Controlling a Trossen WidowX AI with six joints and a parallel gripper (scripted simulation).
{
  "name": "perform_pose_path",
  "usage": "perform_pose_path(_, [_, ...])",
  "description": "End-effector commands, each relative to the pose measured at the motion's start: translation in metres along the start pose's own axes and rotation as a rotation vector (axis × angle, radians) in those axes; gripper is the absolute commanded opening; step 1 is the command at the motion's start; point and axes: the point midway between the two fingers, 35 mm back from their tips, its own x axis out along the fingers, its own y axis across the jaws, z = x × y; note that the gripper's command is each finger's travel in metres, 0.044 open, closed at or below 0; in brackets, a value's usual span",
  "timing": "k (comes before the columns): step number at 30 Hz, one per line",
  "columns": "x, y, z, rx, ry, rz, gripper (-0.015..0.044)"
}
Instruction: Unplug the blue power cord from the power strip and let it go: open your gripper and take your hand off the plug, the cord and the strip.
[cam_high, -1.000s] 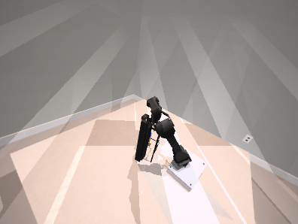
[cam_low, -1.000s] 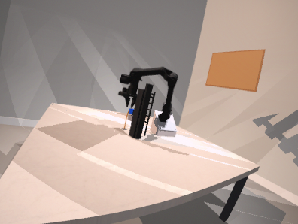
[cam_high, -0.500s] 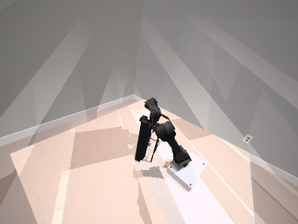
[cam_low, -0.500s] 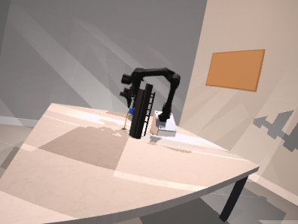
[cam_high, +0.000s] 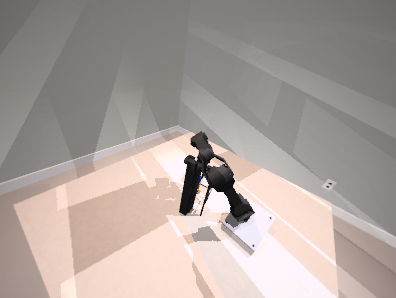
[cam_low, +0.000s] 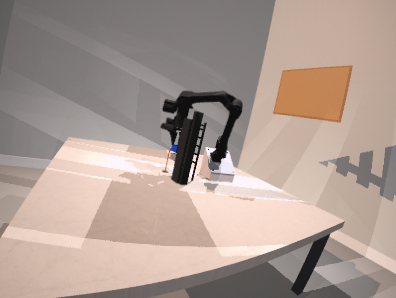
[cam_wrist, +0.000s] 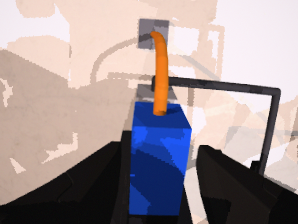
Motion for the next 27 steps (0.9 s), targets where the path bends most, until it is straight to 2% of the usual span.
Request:
perform_pose_path(1, [0.004, 0.0, -0.001, 0.006, 0.002, 0.002, 0.016])
perform_pose_path(6, [0.01, 0.0, -0.001, 0.006, 0.002, 0.002, 0.016])
perform_pose_path(10, [0.008, 0.0, -0.001, 0.0, 0.001, -0.001, 0.0055])
perform_pose_path(18, [0.008, 0.0, -0.001, 0.0, 0.001, -0.001, 0.0002])
perform_pose_path(27, [0.007, 0.001, 0.009, 0.0, 0.0, -0.001, 0.0])
